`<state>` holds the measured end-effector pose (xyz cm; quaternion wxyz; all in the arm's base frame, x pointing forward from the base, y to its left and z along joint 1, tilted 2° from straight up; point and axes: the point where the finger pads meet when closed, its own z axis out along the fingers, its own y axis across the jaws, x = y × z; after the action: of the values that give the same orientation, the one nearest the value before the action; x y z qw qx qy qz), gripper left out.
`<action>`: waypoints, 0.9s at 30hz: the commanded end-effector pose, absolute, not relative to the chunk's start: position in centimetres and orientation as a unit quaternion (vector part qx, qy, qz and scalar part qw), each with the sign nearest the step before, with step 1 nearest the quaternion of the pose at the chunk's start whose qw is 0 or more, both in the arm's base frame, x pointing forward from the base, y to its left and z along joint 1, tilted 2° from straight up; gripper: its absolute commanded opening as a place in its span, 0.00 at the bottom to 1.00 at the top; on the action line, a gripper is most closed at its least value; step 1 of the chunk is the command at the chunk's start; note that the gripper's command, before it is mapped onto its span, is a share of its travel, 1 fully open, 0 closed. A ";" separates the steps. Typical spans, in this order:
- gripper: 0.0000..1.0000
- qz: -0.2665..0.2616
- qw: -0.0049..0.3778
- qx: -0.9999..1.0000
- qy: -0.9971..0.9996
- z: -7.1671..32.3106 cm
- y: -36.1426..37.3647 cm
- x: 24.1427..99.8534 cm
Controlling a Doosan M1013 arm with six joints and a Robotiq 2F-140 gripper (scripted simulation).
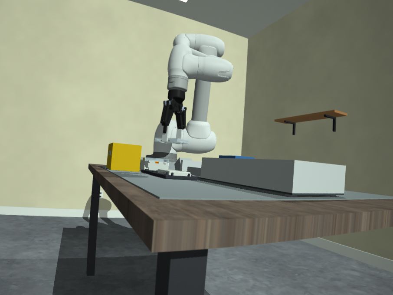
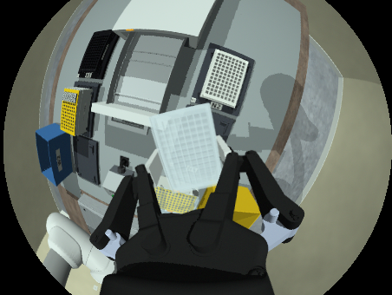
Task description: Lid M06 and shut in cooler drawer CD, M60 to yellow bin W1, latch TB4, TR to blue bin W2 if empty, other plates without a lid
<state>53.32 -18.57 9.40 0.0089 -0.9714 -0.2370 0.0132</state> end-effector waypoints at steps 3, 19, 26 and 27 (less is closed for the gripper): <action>0.00 0.009 0.014 -0.935 -0.354 9.4 -17.0 54.4; 0.00 0.006 0.016 -0.828 -0.561 9.4 -13.9 56.5; 0.00 0.005 0.016 -0.778 -0.628 9.4 -12.8 57.3; 0.00 0.004 0.016 -0.768 -0.641 9.4 -12.6 57.4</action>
<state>56.87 -13.35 9.41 0.0130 -0.8055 -0.5924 0.0083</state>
